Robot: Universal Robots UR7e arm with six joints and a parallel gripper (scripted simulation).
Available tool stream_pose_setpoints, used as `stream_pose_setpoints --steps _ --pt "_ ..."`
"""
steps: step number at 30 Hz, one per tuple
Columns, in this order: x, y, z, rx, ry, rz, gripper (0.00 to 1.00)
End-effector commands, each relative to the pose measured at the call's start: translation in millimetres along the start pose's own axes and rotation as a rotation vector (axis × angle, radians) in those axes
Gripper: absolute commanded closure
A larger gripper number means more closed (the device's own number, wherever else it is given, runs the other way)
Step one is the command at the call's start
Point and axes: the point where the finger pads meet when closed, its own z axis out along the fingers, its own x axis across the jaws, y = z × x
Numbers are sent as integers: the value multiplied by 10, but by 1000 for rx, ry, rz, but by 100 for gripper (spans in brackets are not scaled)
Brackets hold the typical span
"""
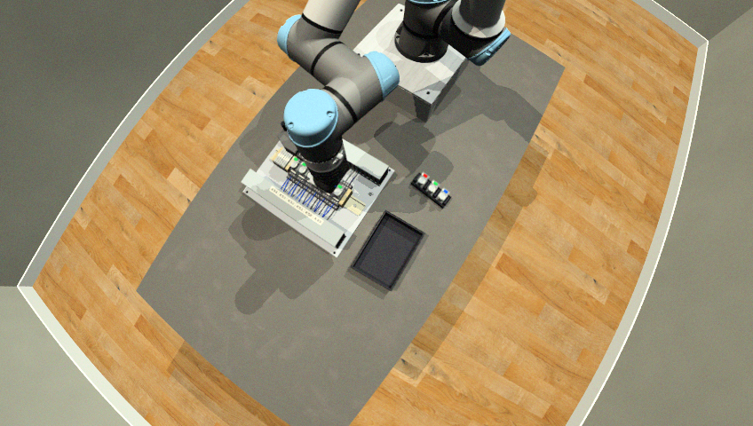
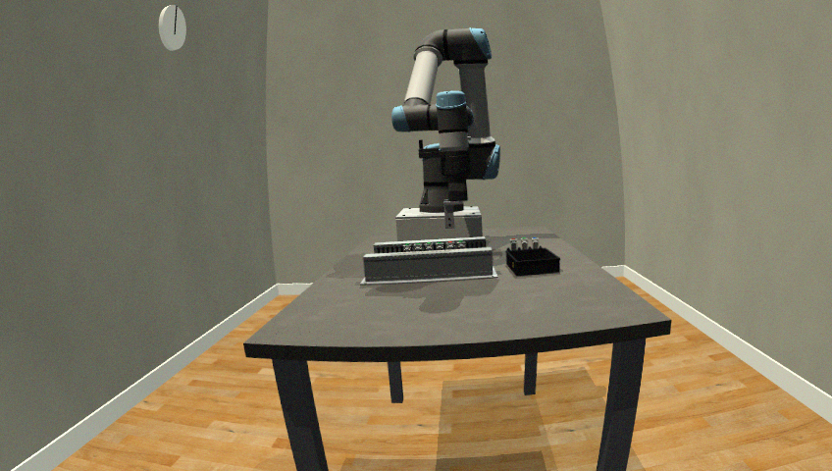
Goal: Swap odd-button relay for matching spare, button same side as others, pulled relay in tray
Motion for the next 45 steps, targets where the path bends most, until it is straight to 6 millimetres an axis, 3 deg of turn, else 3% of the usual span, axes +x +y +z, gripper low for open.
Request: stream_pose_setpoints --steps 1,9,14,45 --pt "-4 -3 -10 0 -1 0 0" --pt "-4 -3 -10 0 -1 0 0" --pt "-4 -13 440 0 -1 0 0" --pt "-6 -12 399 0 -1 0 0"
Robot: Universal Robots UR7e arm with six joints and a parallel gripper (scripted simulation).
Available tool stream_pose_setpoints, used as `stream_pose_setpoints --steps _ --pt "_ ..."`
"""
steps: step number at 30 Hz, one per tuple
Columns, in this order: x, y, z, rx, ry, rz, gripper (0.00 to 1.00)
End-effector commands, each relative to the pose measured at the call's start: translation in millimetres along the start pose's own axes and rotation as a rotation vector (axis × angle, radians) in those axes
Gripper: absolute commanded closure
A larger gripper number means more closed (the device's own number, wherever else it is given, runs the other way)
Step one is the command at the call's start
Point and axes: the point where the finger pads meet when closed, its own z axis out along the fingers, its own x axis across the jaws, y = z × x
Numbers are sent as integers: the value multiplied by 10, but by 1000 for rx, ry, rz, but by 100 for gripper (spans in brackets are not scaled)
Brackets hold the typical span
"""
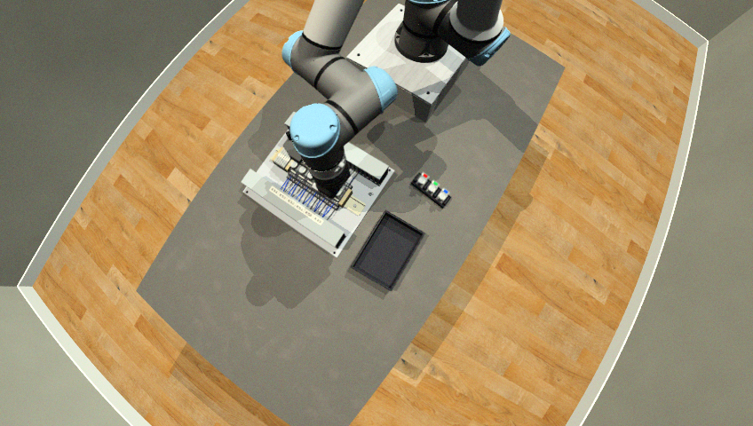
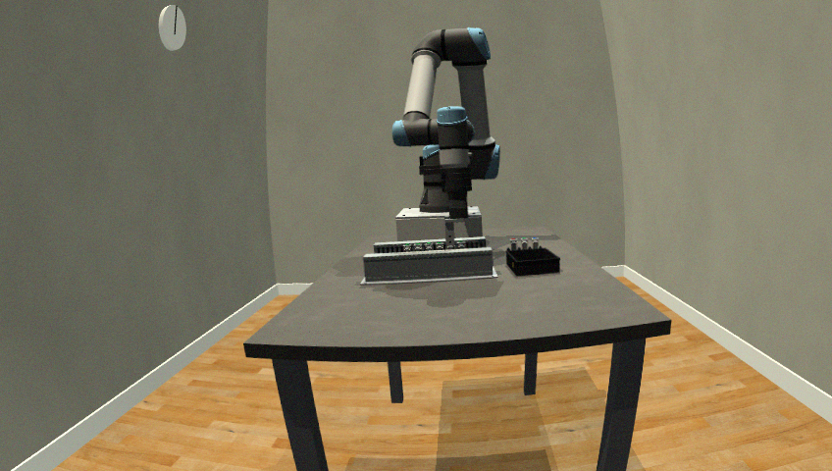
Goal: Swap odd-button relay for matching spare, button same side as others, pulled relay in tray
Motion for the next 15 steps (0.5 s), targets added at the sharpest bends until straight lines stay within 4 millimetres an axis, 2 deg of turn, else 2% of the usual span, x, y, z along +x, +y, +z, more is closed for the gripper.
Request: stream_pose_setpoints --steps 1,15 --pt "-5 0 -32 0 -2 0 0" --pt "-4 0 -51 0 -2 0 0"
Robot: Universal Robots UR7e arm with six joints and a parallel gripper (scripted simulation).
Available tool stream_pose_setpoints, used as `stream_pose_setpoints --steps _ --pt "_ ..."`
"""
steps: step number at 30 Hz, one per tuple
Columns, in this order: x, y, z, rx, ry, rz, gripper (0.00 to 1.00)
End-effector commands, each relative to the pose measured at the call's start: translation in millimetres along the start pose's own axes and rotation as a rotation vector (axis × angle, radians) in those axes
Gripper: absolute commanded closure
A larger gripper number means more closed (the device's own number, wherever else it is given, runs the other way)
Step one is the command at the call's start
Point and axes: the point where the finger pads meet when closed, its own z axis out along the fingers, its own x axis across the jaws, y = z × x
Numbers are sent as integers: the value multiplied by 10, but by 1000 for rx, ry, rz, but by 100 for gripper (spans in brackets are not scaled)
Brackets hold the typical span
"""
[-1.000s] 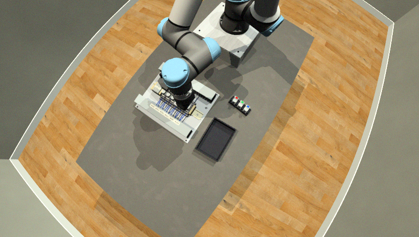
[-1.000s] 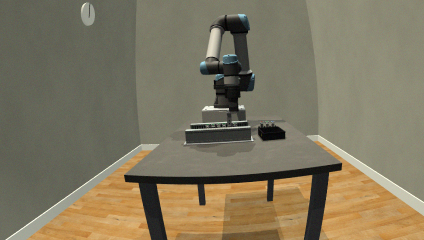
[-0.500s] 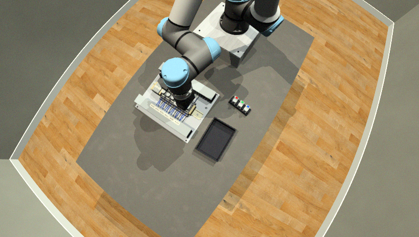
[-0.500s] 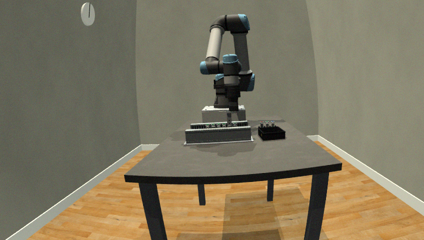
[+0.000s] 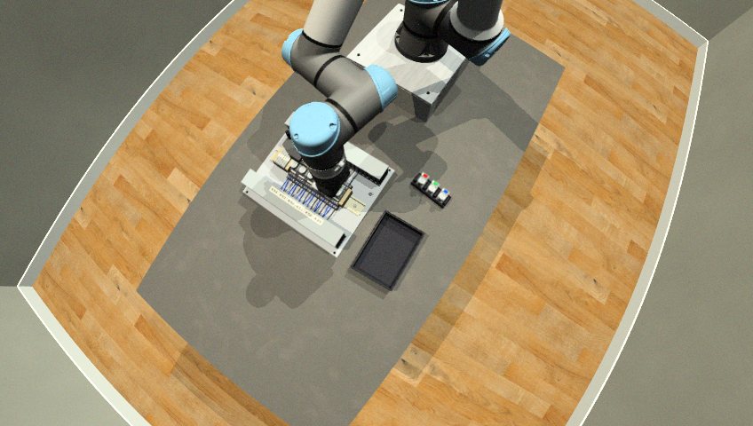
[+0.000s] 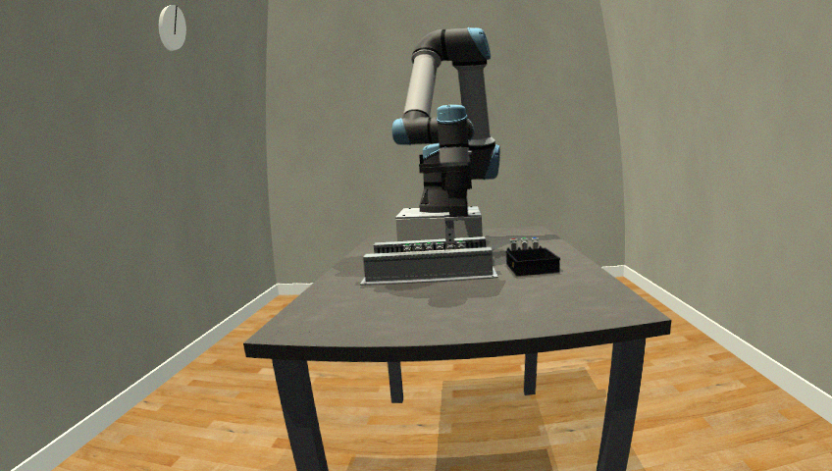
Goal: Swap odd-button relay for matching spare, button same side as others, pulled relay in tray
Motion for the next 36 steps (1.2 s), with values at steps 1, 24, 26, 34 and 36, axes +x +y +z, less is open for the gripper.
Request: stream_pose_setpoints --steps 1,24,26,34,36 --pt "-4 -1 -10 0 -1 0 0" --pt "-3 0 -41 0 -1 0 0" --pt "-3 0 -41 0 -1 0 0" --pt "-3 0 -41 0 -1 0 0" --pt "-4 0 -9 0 -1 0 0"
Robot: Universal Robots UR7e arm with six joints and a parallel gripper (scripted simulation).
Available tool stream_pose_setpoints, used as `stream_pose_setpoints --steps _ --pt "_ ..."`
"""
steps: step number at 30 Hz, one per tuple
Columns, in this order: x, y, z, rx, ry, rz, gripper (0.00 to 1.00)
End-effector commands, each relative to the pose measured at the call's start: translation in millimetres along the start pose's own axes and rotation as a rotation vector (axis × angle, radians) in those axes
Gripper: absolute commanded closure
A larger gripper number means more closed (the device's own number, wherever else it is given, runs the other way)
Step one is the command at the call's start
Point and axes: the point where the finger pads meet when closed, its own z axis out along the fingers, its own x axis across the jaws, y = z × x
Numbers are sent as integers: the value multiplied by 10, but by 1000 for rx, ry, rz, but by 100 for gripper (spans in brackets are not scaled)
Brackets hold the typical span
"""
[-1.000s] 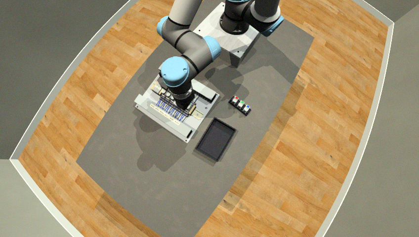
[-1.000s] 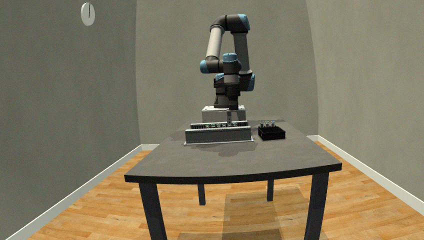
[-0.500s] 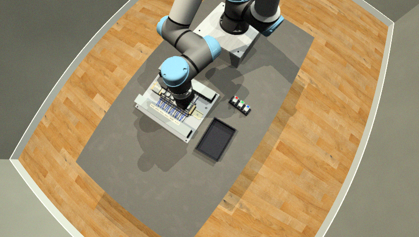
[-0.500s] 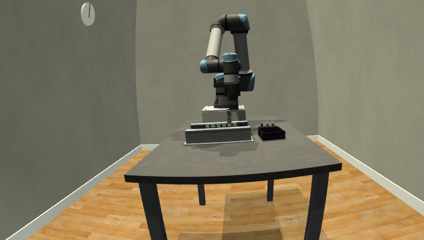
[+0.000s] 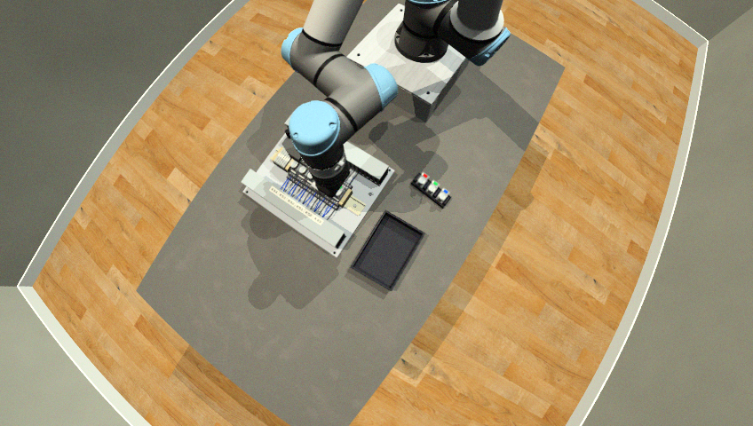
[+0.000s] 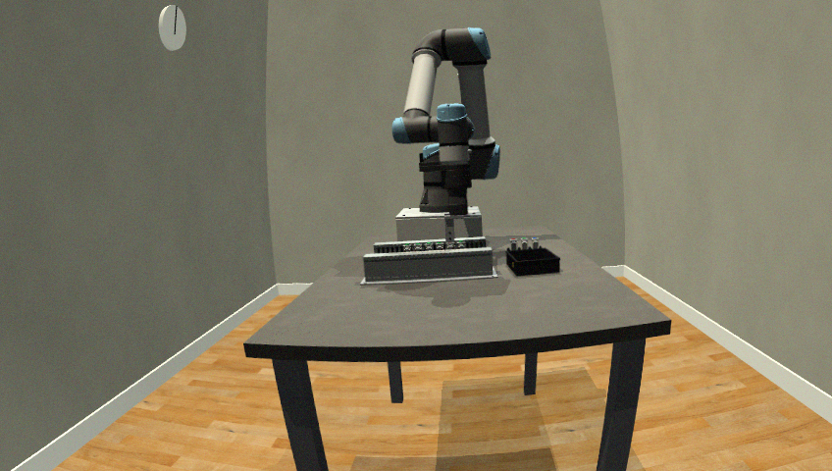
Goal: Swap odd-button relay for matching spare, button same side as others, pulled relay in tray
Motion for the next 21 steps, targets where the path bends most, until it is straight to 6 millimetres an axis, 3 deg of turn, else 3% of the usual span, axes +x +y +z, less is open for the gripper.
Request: stream_pose_setpoints --steps 1,21 --pt "-4 -1 41 0 -1 0 0" --pt "-3 0 152 0 -1 0 0"
